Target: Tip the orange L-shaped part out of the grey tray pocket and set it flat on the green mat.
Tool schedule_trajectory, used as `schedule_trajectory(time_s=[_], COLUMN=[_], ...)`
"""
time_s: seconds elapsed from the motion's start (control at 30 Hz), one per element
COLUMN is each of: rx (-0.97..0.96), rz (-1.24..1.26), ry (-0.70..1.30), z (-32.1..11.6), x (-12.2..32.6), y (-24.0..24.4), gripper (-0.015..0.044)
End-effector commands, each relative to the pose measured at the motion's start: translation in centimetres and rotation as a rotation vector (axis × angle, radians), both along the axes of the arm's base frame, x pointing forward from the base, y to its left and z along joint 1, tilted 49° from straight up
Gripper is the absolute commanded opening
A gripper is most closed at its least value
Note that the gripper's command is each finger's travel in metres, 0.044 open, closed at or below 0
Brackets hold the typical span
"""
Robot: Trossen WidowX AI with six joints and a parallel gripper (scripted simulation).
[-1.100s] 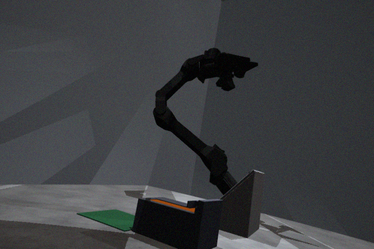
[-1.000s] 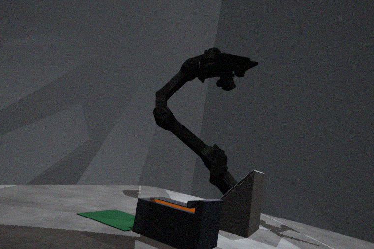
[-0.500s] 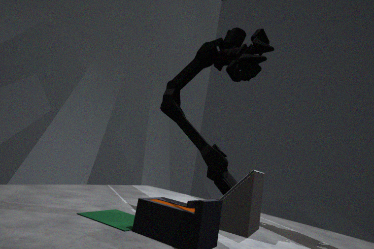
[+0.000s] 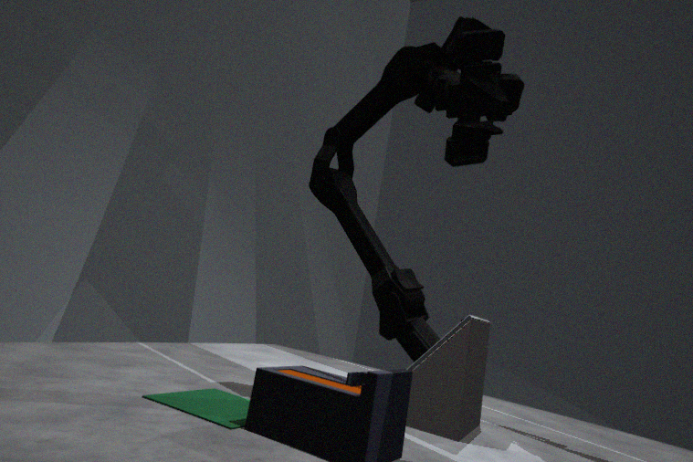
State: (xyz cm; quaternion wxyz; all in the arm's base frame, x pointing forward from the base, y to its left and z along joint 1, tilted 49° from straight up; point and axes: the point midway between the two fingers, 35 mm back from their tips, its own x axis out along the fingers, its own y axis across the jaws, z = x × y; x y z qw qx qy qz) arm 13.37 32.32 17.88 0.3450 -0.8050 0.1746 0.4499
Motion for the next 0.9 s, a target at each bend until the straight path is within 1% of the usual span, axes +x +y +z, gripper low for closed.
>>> schedule_trajectory(time_s=[0.0, 0.2, 0.43, 0.63, 0.87], rx=[0.046, 0.104, 0.171, 0.224, 0.281], rz=[-0.502, -0.912, -1.368, -1.73, -2.094], ry=[-0.025, -0.09, -0.226, -0.394, -0.65], z=[-3.7, -6.3, -9.0, -11.2, -13.4], x=[5.1, 8.6, 11.7, 13.5, 14.6], y=[-3.6, -7.1, -11.8, -16.2, -21.3], gripper=[0.018, 0.018, 0.018, 0.018, 0.018])
